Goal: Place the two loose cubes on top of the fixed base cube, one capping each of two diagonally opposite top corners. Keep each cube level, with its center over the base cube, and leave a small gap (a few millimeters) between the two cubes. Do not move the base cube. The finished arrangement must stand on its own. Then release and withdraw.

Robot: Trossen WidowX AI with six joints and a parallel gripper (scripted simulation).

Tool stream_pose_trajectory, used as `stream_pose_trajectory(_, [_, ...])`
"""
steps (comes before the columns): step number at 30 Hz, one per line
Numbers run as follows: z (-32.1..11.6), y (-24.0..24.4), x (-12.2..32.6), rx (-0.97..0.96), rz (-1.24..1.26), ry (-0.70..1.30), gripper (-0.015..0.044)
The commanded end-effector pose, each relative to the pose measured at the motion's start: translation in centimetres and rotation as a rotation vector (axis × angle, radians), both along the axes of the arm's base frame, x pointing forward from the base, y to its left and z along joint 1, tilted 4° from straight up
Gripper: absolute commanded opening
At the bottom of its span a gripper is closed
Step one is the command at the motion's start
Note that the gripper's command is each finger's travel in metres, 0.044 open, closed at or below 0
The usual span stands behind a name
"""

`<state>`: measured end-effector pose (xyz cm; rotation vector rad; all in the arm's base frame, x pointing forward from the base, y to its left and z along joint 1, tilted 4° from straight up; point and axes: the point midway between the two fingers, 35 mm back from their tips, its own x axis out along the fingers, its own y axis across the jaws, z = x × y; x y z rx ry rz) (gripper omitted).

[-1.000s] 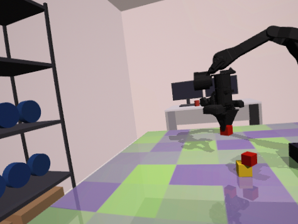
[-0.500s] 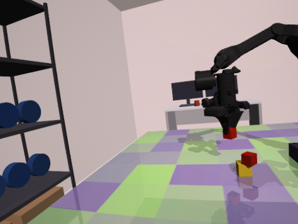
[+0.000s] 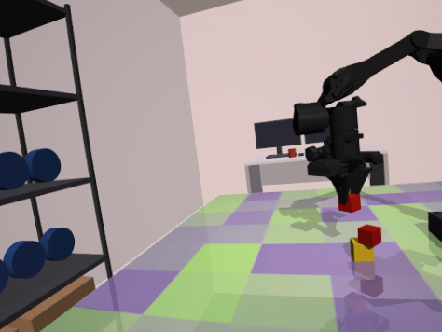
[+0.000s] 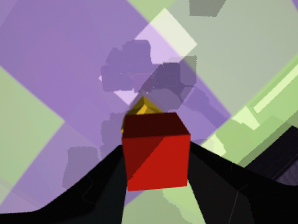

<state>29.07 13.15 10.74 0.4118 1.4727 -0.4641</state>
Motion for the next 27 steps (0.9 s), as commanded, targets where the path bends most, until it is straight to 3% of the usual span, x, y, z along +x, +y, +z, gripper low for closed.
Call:
stream_pose_trajectory(1, [-0.2,0.5,-0.5,-0.001,-0.013,0.002,0.0105])
stream_pose_trajectory(27, [-3.9,0.4,-0.5,-0.018,0.012,-0.007,0.0105])
